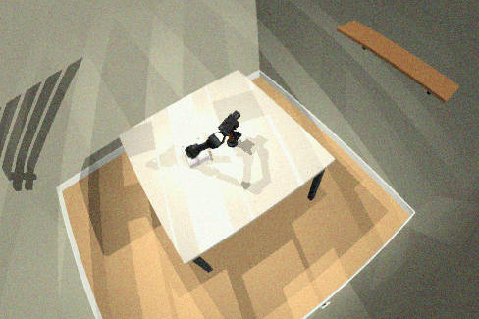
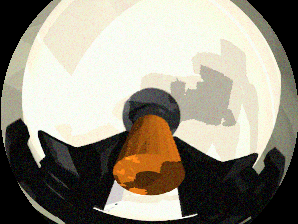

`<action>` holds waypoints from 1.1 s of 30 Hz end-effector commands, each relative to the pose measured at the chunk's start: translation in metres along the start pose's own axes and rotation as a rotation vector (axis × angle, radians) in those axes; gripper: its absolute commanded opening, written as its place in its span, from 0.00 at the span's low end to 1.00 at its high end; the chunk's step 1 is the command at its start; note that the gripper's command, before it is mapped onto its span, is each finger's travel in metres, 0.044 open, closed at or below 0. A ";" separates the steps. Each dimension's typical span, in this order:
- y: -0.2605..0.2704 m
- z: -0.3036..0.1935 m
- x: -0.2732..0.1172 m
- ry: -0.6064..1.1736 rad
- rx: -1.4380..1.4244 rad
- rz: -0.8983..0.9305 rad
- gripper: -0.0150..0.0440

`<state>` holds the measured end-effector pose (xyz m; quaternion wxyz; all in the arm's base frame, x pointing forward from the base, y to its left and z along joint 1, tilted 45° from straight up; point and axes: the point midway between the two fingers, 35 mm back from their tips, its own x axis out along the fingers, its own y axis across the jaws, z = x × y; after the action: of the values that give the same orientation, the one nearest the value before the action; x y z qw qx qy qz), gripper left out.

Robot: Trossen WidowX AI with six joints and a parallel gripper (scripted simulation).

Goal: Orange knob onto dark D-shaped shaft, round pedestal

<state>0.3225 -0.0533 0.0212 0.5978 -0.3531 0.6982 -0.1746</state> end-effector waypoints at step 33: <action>0.001 0.001 -0.003 -0.005 -0.305 -0.001 0.25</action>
<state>0.3233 -0.0530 0.0215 0.5537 -0.4200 0.7130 -0.0928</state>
